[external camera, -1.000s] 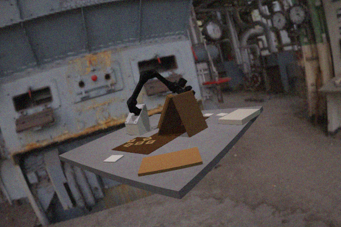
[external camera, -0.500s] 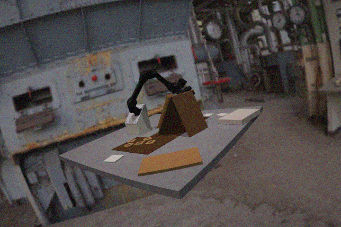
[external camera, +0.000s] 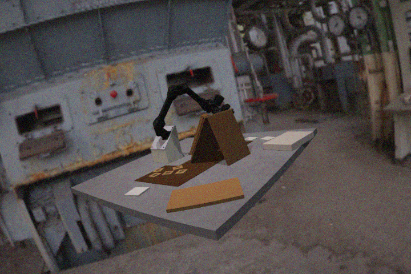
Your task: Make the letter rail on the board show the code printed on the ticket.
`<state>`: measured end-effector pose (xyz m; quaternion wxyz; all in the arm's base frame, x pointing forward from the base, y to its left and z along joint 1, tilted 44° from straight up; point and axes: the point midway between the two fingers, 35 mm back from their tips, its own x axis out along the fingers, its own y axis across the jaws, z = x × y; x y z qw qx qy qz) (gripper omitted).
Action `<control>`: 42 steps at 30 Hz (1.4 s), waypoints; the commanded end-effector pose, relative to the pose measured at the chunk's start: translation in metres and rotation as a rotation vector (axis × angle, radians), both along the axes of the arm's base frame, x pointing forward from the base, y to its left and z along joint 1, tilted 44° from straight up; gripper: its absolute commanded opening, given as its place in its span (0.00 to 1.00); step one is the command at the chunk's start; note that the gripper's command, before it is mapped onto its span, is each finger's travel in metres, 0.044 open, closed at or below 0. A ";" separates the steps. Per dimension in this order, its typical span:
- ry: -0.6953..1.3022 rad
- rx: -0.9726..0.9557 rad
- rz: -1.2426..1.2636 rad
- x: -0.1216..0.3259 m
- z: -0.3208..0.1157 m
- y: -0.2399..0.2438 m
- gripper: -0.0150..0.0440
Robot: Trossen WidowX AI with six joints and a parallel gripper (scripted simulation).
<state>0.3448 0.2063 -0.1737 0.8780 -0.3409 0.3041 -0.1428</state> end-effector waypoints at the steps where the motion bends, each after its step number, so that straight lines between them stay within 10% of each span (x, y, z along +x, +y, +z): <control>1: -0.006 0.008 0.004 0.003 0.007 0.002 0.25; 42: -0.006 0.006 0.004 0.002 0.021 -0.013 0.25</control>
